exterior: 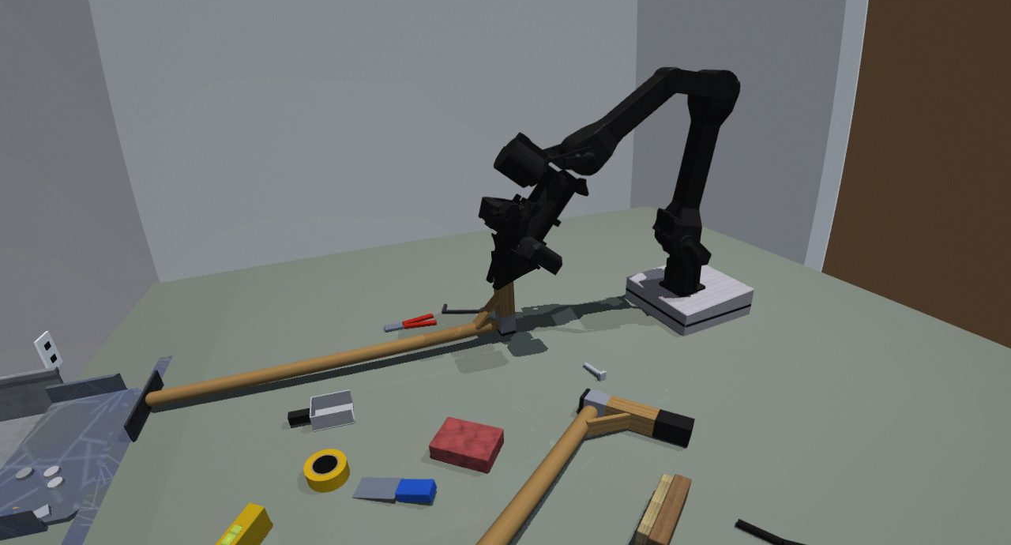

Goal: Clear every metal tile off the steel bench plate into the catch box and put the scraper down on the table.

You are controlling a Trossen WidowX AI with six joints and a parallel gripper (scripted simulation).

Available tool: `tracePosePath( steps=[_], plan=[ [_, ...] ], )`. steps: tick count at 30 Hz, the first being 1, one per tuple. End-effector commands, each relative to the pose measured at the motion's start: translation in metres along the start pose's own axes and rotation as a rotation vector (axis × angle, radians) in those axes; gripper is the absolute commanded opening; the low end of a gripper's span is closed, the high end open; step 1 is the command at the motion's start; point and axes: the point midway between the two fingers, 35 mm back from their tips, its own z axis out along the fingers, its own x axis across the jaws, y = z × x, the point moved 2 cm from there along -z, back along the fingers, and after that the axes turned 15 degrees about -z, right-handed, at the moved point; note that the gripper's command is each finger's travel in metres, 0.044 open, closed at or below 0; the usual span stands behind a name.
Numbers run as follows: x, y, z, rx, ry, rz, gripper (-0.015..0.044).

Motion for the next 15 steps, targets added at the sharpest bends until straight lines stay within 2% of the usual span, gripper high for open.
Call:
tracePosePath(
  steps=[1, 15],
  plan=[
    [0.002, -0.002, -0.004, -0.013, 0.000, -0.005, 0.0000],
    [0.009, -0.017, -0.011, -0.013, 0.000, -0.004, 0.0000]
  ],
)
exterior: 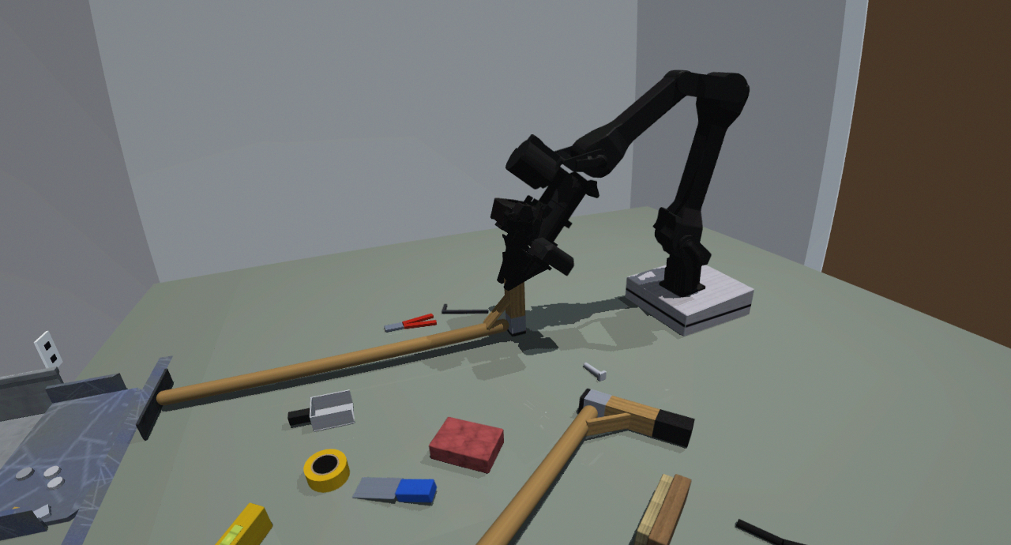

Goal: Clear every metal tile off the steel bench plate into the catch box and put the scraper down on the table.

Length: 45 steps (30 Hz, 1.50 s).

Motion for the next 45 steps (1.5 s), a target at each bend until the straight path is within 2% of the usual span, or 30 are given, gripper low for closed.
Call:
tracePosePath(
  steps=[1, 5, 22, 45],
  plan=[
    [0.002, -0.003, -0.003, -0.010, 0.001, -0.005, 0.0000],
    [0.004, -0.007, -0.005, -0.010, 0.001, -0.005, 0.0000],
    [0.002, -0.005, -0.011, 0.000, 0.000, 0.000, 0.0440],
    [0.003, -0.006, -0.063, -0.001, 0.000, 0.001, 0.0440]
  ],
)
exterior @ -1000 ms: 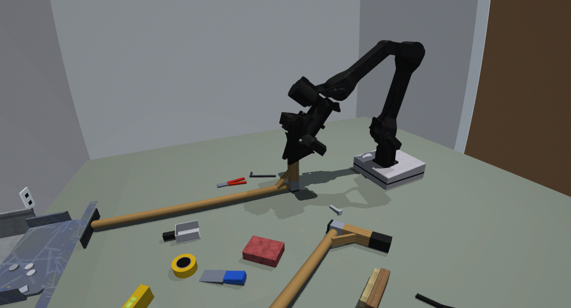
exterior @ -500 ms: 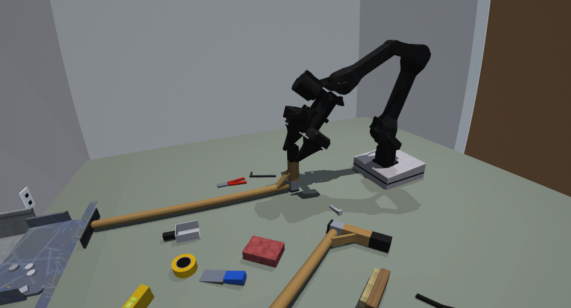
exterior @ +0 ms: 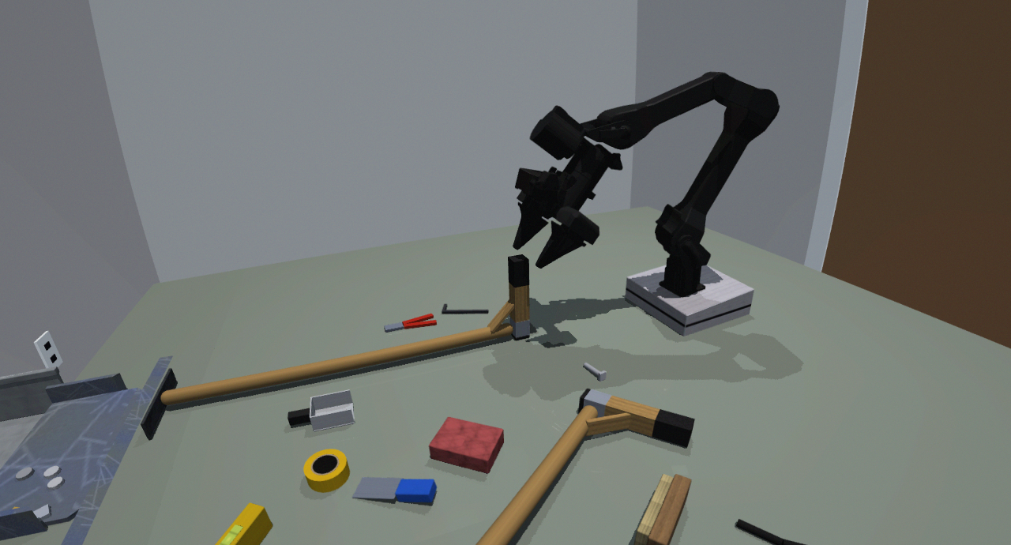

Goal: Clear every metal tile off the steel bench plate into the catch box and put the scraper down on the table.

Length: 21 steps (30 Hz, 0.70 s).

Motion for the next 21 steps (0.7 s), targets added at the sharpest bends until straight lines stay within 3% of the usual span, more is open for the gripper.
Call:
tracePosePath(
  steps=[1, 21],
  plan=[
    [-0.001, 0.002, -0.006, -0.011, 0.002, 0.001, 0.0440],
    [-0.035, 0.058, -0.096, -0.350, -0.040, 0.074, 0.0440]
  ],
)
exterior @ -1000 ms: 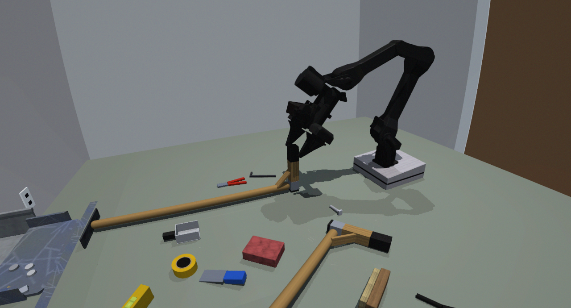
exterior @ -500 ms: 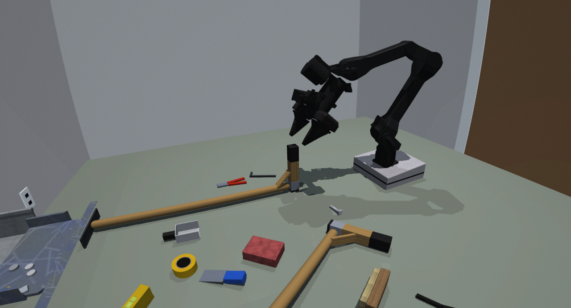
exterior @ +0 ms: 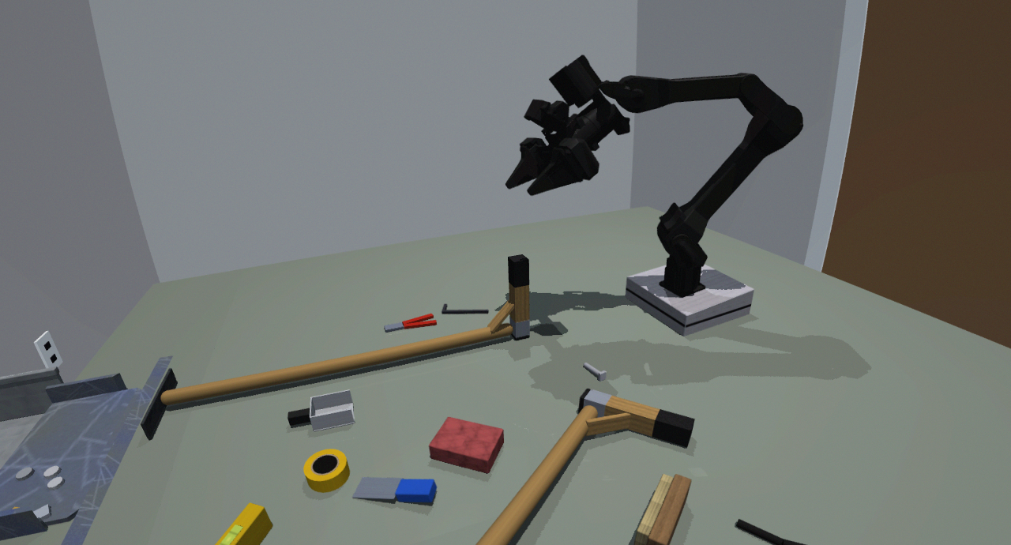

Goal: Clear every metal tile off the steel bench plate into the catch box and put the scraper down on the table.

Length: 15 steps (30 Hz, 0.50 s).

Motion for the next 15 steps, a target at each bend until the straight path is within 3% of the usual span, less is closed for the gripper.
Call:
tracePosePath(
  steps=[1, 15],
  plan=[
    [-0.004, 0.016, -0.018, -0.071, -0.009, 0.006, 0.0440],
    [-0.005, 0.062, -0.082, -0.279, -0.044, -0.035, 0.0440]
  ],
)
